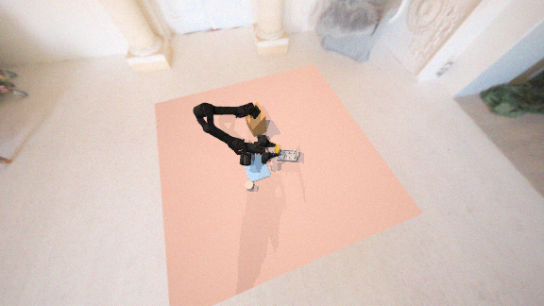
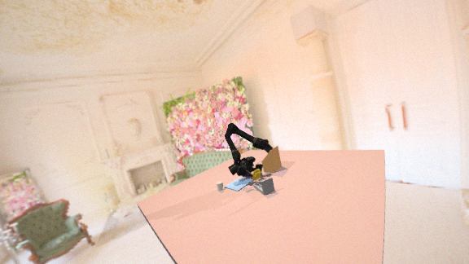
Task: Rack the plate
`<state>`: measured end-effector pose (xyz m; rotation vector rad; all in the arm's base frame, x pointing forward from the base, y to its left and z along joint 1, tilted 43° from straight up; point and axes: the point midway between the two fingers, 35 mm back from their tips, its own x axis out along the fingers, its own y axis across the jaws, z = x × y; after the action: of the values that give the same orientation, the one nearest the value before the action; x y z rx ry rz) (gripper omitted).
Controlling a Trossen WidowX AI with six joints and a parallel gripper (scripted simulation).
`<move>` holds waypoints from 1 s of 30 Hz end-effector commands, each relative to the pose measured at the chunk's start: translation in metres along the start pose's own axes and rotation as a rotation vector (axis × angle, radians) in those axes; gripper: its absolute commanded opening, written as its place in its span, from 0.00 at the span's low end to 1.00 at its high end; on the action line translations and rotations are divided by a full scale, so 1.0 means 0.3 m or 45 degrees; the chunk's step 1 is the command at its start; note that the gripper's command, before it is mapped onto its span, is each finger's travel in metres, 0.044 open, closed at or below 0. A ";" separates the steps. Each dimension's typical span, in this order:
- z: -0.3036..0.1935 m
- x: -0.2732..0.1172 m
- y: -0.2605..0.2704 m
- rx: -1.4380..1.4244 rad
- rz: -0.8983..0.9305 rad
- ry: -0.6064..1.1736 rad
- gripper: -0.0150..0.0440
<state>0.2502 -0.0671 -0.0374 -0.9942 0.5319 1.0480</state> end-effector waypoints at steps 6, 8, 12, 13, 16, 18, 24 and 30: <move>-0.015 -0.029 -0.005 0.023 -0.135 -0.036 0.25; -0.015 -0.029 -0.005 0.023 -0.135 -0.036 0.25; -0.014 -0.020 -0.006 0.024 -0.134 -0.036 0.25; -0.011 -0.010 -0.006 0.024 -0.132 -0.035 0.25; -0.004 0.019 -0.007 0.027 -0.127 -0.034 0.25; -0.003 0.021 -0.007 0.027 -0.127 -0.033 0.25; 0.003 0.056 -0.012 0.021 -0.131 -0.034 0.25; 0.005 0.064 -0.014 0.019 -0.132 -0.034 0.25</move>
<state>0.2623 -0.0584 -0.0480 -0.9874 0.4571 0.9614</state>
